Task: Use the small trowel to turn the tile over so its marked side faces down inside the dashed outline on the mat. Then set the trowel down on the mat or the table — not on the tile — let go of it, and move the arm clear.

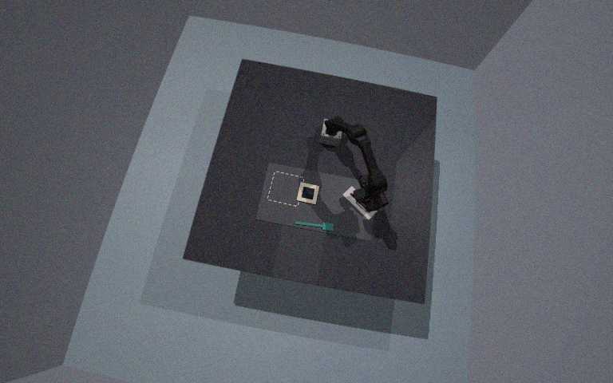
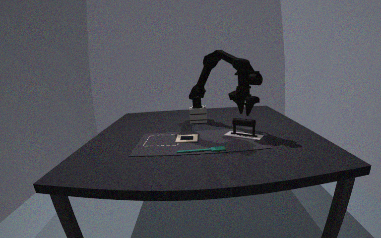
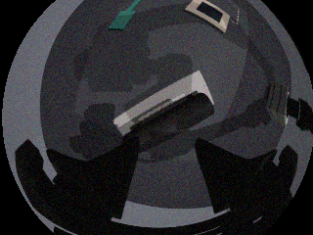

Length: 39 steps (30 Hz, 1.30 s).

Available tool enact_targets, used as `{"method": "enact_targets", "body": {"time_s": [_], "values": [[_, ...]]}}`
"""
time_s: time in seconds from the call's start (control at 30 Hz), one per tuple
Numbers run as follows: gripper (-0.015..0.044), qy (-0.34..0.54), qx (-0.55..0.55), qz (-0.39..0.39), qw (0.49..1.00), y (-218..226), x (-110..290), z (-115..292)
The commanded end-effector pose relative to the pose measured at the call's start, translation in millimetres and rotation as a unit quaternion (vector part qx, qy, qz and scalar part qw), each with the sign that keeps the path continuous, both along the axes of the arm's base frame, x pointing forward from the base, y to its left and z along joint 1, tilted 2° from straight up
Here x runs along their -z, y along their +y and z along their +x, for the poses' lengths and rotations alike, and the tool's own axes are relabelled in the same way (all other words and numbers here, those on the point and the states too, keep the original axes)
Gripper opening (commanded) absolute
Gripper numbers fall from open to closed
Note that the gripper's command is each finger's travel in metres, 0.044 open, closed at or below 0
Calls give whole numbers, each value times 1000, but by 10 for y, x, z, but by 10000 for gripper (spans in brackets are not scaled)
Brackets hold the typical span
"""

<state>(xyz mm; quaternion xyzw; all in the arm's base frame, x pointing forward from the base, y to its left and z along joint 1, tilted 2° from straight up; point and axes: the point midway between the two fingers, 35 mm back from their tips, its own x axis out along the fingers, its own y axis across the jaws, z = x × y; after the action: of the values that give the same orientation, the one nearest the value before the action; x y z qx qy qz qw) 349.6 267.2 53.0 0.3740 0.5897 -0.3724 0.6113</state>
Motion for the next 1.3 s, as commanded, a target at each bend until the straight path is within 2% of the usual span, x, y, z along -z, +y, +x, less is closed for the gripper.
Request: {"method": "enact_targets", "body": {"time_s": [0.0, 0.4, 0.8, 1.27], "values": [[270, 0, 68, 0, 998, -10, 5, -6], [270, -3, 273, 5, 962, -16, 4, -6], [270, -6, 463, 10, 886, -21, 2, -7], [270, -6, 474, 11, 881, -18, 108, 0]]}}
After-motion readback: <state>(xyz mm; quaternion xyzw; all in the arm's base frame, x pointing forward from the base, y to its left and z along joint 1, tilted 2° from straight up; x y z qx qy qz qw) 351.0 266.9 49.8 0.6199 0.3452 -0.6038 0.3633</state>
